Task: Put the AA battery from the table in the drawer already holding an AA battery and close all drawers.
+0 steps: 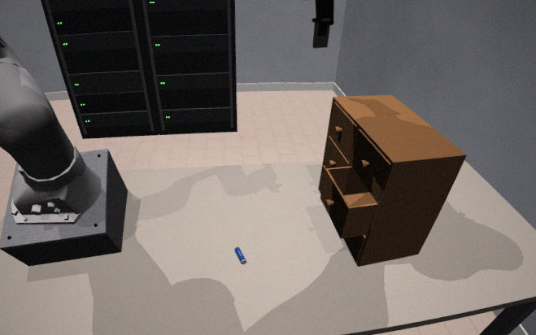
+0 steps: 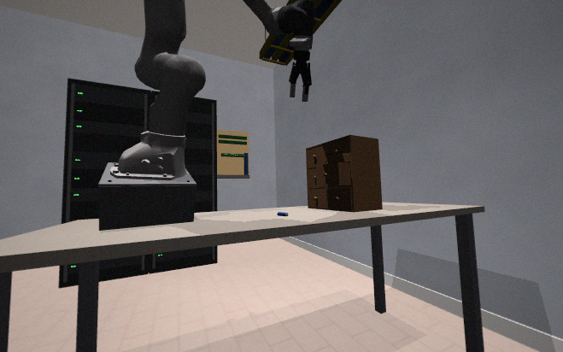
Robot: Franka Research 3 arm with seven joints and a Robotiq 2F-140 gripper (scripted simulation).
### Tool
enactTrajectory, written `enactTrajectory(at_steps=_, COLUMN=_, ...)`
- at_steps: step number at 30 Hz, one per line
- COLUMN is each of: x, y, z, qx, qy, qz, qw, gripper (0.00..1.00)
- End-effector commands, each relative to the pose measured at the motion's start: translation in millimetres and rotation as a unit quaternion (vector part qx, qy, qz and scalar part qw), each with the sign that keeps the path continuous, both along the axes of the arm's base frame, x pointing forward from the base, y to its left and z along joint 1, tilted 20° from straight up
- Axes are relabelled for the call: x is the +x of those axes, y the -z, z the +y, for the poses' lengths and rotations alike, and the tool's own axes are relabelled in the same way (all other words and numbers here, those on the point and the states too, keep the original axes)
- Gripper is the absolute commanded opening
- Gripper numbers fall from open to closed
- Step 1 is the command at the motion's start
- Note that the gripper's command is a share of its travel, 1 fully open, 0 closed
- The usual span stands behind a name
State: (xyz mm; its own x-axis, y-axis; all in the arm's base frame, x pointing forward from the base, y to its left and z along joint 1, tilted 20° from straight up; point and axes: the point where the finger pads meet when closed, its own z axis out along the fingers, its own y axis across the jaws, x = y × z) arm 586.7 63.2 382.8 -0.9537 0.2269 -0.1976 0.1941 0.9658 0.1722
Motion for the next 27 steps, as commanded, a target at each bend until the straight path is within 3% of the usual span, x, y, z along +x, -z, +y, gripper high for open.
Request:
enactTrajectory(at_steps=1, x=-2.7, y=0.2, z=-1, qx=-0.003, qy=0.001, qz=0.004, qw=1.0, gripper=1.0)
enactTrajectory(at_steps=5, x=-2.7, y=0.2, z=-1, qx=-0.003, qy=0.001, qz=0.004, qw=1.0, gripper=1.0)
enactTrajectory(at_steps=6, x=-18.0, y=2.8, z=-18, qx=-0.043, qy=-0.011, qz=0.025, qw=0.999, gripper=1.0)
enactTrajectory(at_steps=22, x=-18.0, y=2.8, z=-18, qx=-0.043, qy=-0.011, qz=0.025, qw=0.999, gripper=1.0)
enactTrajectory(at_steps=23, x=-31.8, y=3.3, z=-36, qx=-0.08, qy=-0.02, qz=0.044, qw=0.996, gripper=1.0)
enactTrajectory(at_steps=27, x=-31.8, y=3.3, z=-36, qx=-0.08, qy=-0.02, qz=0.044, qw=0.996, gripper=1.0)
